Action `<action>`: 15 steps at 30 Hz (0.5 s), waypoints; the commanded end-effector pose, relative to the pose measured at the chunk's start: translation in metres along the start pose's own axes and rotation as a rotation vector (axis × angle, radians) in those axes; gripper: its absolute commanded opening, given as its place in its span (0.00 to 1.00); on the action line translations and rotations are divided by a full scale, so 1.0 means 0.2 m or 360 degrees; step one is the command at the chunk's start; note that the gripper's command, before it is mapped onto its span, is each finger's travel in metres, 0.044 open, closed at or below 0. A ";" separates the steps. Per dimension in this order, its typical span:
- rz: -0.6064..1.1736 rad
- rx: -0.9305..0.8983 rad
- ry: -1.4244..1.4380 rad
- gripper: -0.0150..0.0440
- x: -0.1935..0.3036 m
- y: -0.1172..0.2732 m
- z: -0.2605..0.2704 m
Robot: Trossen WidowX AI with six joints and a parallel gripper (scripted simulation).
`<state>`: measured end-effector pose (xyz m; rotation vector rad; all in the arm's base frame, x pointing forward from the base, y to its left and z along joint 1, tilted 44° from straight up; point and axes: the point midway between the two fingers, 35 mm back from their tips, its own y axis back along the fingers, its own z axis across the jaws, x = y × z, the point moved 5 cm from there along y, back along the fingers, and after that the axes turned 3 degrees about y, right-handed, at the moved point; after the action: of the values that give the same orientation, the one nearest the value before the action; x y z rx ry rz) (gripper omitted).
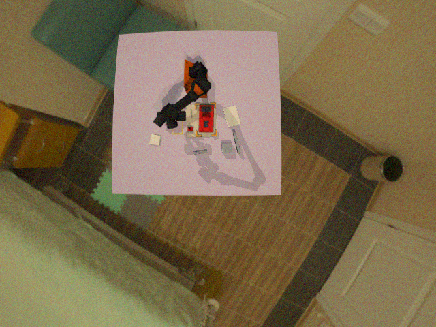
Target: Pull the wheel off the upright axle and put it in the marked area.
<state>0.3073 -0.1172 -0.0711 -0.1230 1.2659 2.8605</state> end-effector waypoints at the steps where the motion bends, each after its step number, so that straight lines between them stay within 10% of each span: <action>1: 0.0009 -0.0015 -0.0013 0.25 0.01 -0.12 0.00; 15: 0.0009 -0.0024 -0.0013 0.25 0.02 -0.40 0.02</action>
<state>0.3074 -0.0642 -0.1246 -0.1146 1.2549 2.8774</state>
